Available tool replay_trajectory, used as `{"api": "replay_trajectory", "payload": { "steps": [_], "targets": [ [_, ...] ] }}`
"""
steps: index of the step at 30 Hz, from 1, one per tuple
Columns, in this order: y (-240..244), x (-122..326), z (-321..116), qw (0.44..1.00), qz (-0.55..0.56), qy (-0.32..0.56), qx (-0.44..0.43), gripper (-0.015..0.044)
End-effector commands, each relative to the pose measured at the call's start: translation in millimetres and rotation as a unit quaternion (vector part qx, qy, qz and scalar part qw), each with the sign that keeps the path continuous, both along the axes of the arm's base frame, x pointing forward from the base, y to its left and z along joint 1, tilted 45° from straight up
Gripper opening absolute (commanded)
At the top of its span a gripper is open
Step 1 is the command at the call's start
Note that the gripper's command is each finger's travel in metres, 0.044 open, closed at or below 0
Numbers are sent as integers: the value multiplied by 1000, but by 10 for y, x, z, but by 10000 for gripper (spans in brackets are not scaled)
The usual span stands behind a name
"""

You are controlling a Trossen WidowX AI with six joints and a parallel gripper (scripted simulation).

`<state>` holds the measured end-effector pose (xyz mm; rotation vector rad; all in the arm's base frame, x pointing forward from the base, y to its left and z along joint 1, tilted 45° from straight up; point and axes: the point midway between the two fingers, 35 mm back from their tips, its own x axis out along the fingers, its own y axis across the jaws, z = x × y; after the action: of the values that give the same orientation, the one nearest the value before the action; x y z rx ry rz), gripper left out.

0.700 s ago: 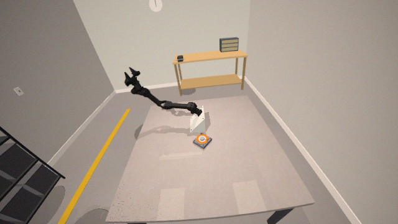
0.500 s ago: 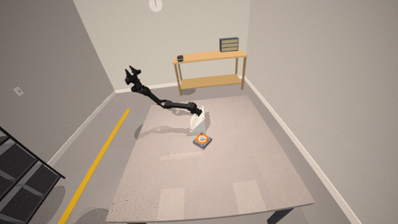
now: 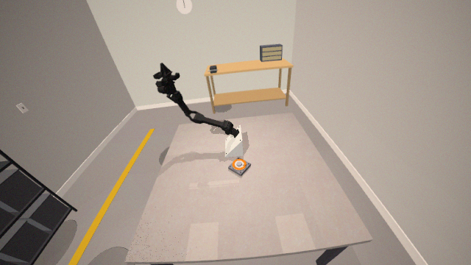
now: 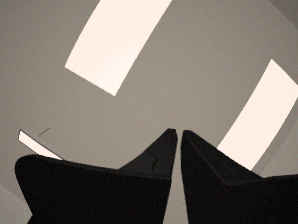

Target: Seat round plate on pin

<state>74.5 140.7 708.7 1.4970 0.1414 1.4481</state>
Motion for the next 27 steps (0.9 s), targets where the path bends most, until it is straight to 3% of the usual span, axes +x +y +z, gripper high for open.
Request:
{"api": "replay_trajectory", "payload": {
  "steps": [1, 12, 20, 27],
  "targets": [
    [386, 567, -331, 995, -63, 49, -60, 0],
    [808, 1715, -1323, 952, -180, 172, -179, 0],
    [913, 2473, -2279, 883, -268, 246, -296, 0],
    [774, 3055, -3293, 786, -339, 303, -419, 0]
  ]
}}
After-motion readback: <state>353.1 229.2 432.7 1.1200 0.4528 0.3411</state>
